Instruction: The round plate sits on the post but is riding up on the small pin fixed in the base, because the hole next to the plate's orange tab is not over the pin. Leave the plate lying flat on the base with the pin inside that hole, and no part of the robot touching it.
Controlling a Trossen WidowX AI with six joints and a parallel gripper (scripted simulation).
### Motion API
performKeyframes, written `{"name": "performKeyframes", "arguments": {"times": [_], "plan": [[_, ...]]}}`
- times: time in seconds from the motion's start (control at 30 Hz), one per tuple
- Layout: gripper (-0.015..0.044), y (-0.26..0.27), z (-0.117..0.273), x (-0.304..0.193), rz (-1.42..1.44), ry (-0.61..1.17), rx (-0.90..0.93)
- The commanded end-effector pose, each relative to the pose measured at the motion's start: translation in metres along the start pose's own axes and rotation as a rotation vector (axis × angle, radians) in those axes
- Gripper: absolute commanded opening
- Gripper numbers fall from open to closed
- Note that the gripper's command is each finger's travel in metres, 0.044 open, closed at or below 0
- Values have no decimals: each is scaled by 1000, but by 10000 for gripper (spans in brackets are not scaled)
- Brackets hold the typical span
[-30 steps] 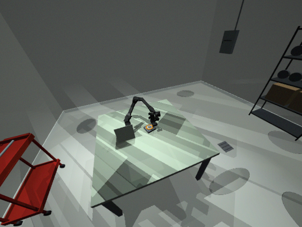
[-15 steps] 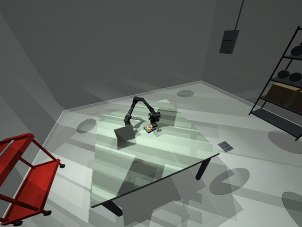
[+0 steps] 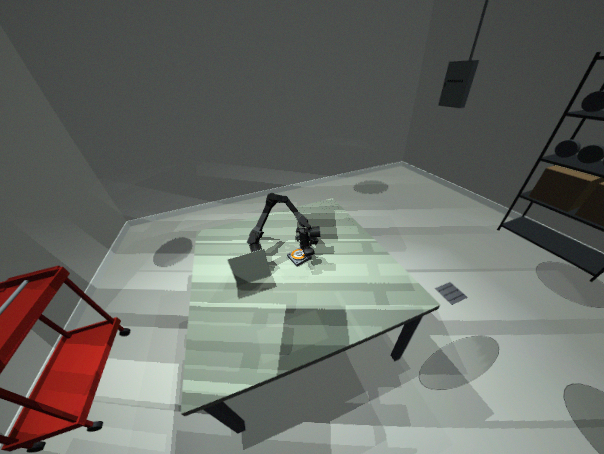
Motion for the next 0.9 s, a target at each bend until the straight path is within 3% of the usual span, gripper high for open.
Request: {"name": "performKeyframes", "arguments": {"times": [0.0,0.47,0.73,0.87], "plan": [[0,-4,-3,-5,-4,12,-2],[0,-10,-4,-11,-4,12,-2],[0,-9,37,-13,-4,12,-5],[0,-11,32,-14,-17,14,1]]}}
Point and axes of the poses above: the point midway between the two fingers, 35 mm back from their tips, its own z axis back along the fingers, its own y axis across the jaws, x = y × z, the point moved 8 cm from there along z, back along the fingers, and after that the axes turned 8 degrees about -z, right-handed, at the moved point
